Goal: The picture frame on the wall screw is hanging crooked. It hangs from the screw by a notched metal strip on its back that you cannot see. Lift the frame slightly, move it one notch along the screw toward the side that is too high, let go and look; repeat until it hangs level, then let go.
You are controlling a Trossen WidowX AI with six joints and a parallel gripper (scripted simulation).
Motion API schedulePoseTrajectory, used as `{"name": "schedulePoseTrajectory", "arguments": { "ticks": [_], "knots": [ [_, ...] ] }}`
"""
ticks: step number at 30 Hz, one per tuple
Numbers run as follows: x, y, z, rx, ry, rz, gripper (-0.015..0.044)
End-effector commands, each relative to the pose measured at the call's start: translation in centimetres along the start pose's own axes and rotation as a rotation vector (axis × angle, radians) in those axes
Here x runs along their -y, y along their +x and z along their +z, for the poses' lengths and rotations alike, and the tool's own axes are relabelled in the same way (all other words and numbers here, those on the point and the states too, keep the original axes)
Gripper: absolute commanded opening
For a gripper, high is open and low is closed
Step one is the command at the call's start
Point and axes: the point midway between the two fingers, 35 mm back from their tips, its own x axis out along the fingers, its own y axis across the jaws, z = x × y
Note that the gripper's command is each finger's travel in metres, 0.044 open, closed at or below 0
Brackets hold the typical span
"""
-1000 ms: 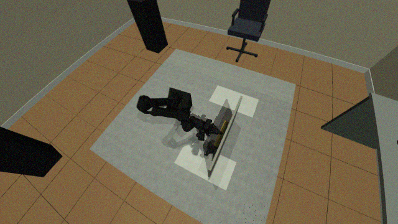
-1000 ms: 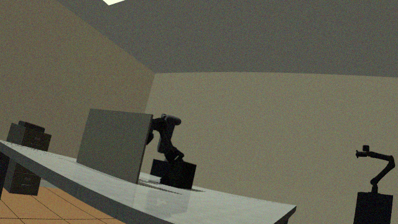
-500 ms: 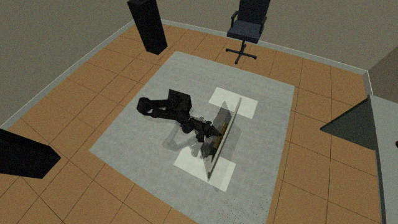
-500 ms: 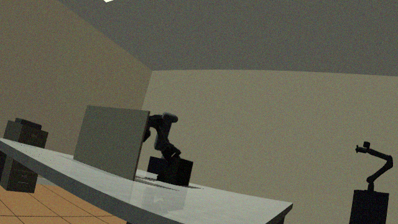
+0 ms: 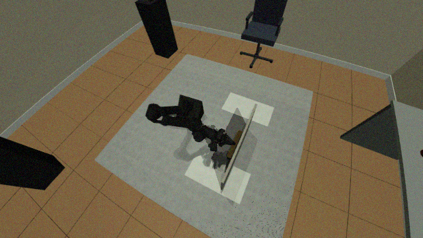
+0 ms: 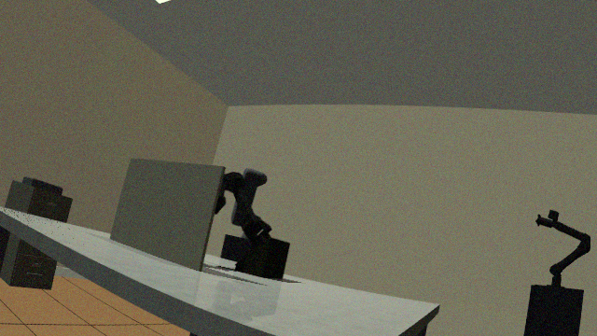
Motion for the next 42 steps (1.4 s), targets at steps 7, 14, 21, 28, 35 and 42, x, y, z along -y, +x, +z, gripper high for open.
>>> {"name": "schedulePoseTrajectory", "arguments": {
  "ticks": [7, 14, 21, 28, 35, 42],
  "knots": [
    [0.0, -0.01, 0.01, 0.001, 0.0, -0.001, 0.0],
    [0.09, 0.0, -0.03, -0.001, -0.005, -0.001, 0.0],
    [0.08, 0.0, -0.03, -0.001, -0.06, -0.001, 0.0],
    [0.03, -0.01, -0.05, 0.0, -0.099, -0.001, 0.0],
    [0.0, -0.01, -0.06, 0.0, -0.141, 0.0, 0.0],
    [-0.04, 0.0, -0.08, 0.001, -0.178, 0.0, 0.0]
  ]
}}
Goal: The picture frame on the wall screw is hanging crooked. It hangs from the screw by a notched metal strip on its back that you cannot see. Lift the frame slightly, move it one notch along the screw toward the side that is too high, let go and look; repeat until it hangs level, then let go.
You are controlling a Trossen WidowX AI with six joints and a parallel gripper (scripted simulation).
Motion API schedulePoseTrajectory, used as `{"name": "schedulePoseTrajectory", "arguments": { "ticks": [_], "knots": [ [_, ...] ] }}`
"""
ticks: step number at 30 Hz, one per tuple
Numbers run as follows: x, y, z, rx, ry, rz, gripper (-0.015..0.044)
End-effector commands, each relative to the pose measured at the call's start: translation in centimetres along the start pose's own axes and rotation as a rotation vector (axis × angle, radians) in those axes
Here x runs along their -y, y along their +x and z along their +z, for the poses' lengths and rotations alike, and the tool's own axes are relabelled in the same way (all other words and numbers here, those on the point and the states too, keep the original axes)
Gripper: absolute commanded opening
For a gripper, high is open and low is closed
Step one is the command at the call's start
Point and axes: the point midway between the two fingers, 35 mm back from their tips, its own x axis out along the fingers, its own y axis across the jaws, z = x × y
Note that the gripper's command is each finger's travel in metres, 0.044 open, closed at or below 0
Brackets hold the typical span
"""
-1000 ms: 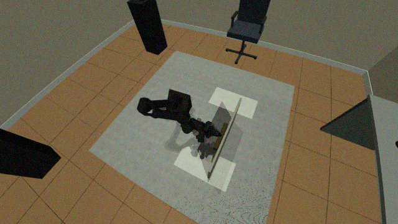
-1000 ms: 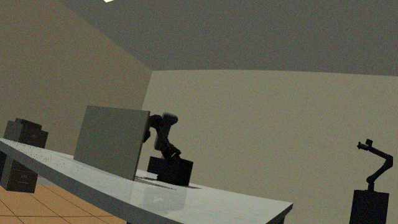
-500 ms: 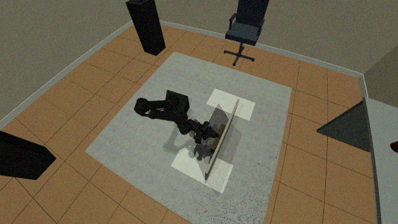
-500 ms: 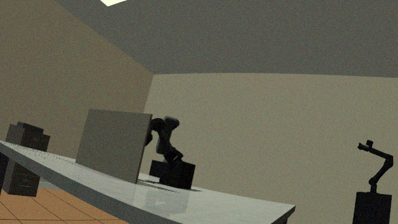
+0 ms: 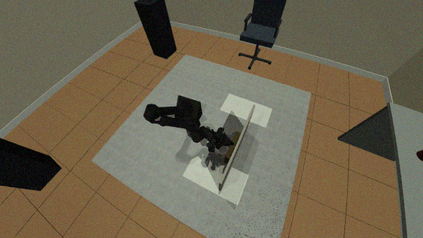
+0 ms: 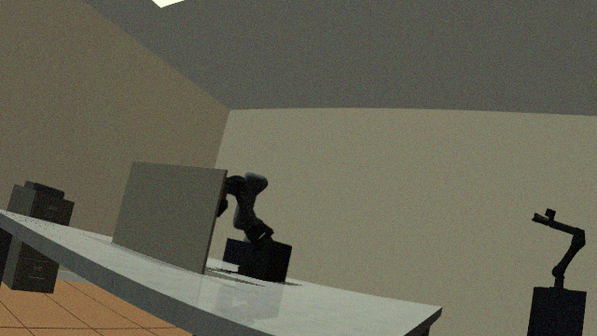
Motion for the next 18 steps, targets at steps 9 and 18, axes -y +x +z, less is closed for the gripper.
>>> {"name": "schedulePoseTrajectory", "arguments": {
  "ticks": [9, 18],
  "knots": [
    [-0.02, 0.0, -0.01, 0.0, -0.027, 0.0, 0.0105],
    [-0.02, 0.0, -0.01, 0.0, -0.027, 0.0, 0.026]
  ]
}}
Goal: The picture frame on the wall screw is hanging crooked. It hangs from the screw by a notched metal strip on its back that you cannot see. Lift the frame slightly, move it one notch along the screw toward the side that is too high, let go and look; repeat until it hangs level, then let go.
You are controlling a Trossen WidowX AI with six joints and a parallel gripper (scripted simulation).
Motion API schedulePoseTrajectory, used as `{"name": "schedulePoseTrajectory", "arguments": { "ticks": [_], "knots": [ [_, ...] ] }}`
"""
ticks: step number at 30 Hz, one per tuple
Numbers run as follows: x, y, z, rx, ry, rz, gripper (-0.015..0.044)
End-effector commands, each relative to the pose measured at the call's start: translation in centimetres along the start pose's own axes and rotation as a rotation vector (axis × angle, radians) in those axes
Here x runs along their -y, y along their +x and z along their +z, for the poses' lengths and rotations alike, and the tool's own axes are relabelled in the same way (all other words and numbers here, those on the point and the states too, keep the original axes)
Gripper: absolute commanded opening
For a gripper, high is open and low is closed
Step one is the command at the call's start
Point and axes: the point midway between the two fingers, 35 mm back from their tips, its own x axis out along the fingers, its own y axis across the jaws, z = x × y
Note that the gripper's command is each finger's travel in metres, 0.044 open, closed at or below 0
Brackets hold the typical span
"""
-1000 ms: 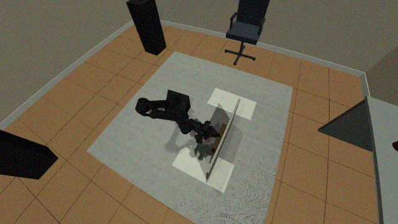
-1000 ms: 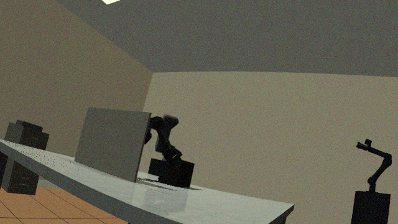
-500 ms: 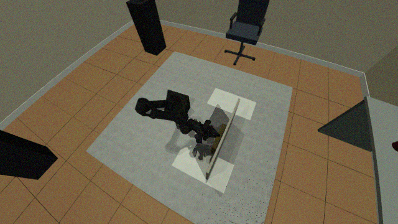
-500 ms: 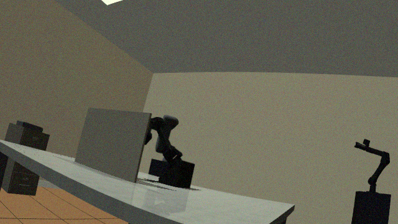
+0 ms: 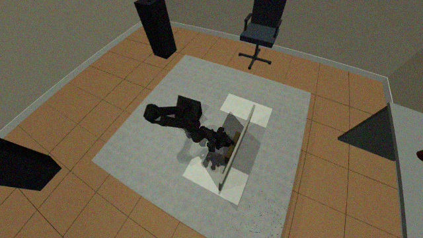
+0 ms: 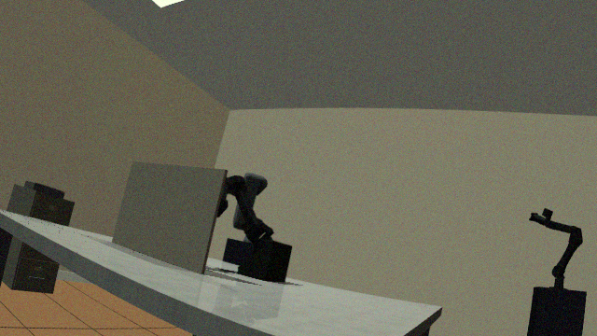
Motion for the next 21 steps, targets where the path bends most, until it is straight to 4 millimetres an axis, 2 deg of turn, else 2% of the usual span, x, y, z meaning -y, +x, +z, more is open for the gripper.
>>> {"name": "schedulePoseTrajectory", "arguments": {
  "ticks": [1, 3, 7, 13, 17, 18, 21],
  "knots": [
    [0.0, -0.1, 0.0, 0.0, 0.006, 0.0, 0.026],
    [-0.1, -1.3, 0.4, 0.0, 0.024, 0.001, 0.026],
    [-0.1, -4.8, 0.8, -0.001, 0.084, 0.003, 0.026],
    [0.4, -9.5, 0.2, -0.003, 0.171, 0.005, 0.026],
    [0.5, -10.0, 0.1, -0.003, 0.18, 0.005, 0.026],
    [0.5, -9.2, 0.3, -0.002, 0.164, -0.004, 0.026],
    [0.1, -10.4, 1.1, -0.002, 0.184, -0.002, 0.026]
  ]
}}
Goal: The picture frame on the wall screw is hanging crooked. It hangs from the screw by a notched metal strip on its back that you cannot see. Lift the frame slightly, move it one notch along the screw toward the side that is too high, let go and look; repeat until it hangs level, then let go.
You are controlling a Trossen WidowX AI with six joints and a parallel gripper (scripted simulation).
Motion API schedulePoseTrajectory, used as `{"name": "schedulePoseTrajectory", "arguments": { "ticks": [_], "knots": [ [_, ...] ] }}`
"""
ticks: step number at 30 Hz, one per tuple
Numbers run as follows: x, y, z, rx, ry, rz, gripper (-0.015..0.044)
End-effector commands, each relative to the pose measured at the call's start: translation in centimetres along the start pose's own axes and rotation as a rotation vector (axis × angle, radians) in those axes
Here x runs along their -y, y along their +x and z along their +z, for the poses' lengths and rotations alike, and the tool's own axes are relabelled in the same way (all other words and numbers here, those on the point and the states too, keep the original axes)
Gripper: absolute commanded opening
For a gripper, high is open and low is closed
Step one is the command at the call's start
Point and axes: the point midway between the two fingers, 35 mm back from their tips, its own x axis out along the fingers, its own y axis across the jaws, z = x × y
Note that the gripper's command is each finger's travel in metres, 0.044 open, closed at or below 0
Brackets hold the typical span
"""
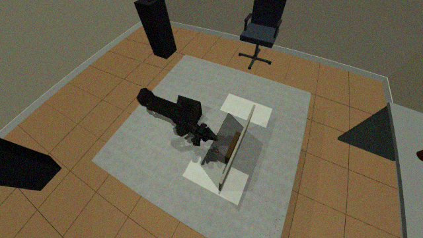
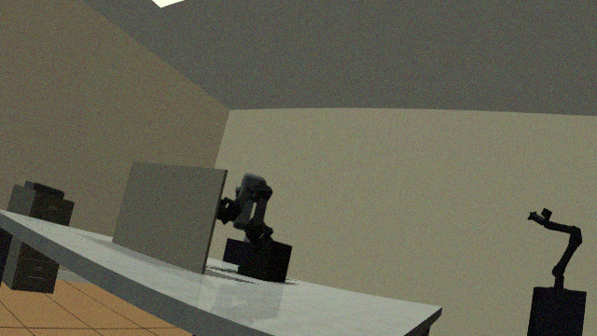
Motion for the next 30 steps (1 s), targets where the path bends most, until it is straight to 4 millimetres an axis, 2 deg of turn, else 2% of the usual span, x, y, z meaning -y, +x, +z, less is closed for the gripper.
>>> {"name": "schedulePoseTrajectory", "arguments": {
  "ticks": [1, 7, 14, 30],
  "knots": [
    [-1.0, -1.5, 0.9, 0.008, 0.018, 0.015, 0.026],
    [-2.5, -5.2, 1.5, 0.006, 0.07, 0.018, 0.026],
    [-3.8, -9.4, 0.3, 0.003, 0.128, 0.019, 0.026],
    [-3.9, -9.8, 0.1, 0.002, 0.134, 0.019, 0.026]
  ]
}}
